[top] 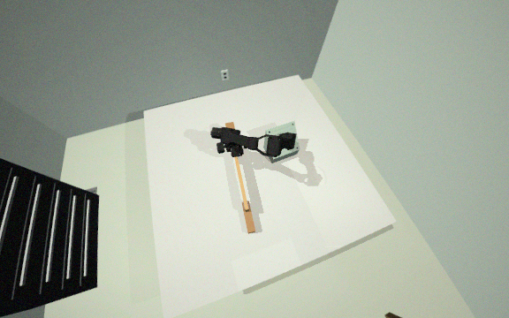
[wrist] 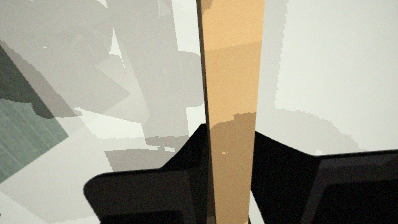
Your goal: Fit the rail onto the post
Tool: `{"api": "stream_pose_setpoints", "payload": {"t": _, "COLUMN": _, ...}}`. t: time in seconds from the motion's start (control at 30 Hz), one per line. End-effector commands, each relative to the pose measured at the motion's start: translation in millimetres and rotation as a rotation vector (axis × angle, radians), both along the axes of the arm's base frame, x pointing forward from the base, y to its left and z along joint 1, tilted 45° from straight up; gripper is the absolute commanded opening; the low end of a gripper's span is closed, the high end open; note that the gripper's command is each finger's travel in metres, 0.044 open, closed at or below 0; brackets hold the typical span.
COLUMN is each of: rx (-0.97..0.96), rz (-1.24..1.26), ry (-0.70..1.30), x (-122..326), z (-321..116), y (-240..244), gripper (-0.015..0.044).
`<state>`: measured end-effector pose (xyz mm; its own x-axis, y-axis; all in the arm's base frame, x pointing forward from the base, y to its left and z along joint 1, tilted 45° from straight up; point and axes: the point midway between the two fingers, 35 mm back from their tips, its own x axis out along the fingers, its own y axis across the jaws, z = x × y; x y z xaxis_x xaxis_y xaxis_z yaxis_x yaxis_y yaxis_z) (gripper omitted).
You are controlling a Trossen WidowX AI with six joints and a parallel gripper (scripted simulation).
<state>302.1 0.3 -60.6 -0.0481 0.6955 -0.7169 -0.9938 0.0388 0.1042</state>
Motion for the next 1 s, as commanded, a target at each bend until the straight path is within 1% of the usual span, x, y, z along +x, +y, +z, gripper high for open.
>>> {"api": "stream_pose_setpoints", "payload": {"t": 0.0, "rx": -0.002, "rz": -0.009, "ry": -0.01, "x": 3.3, "z": 0.1, "y": -4.8, "gripper": 0.0}}
{"api": "stream_pose_setpoints", "payload": {"t": 0.97, "rx": -0.002, "rz": -0.009, "ry": -0.01, "x": 1.7, "z": -7.9, "y": -8.5, "gripper": 0.0}}
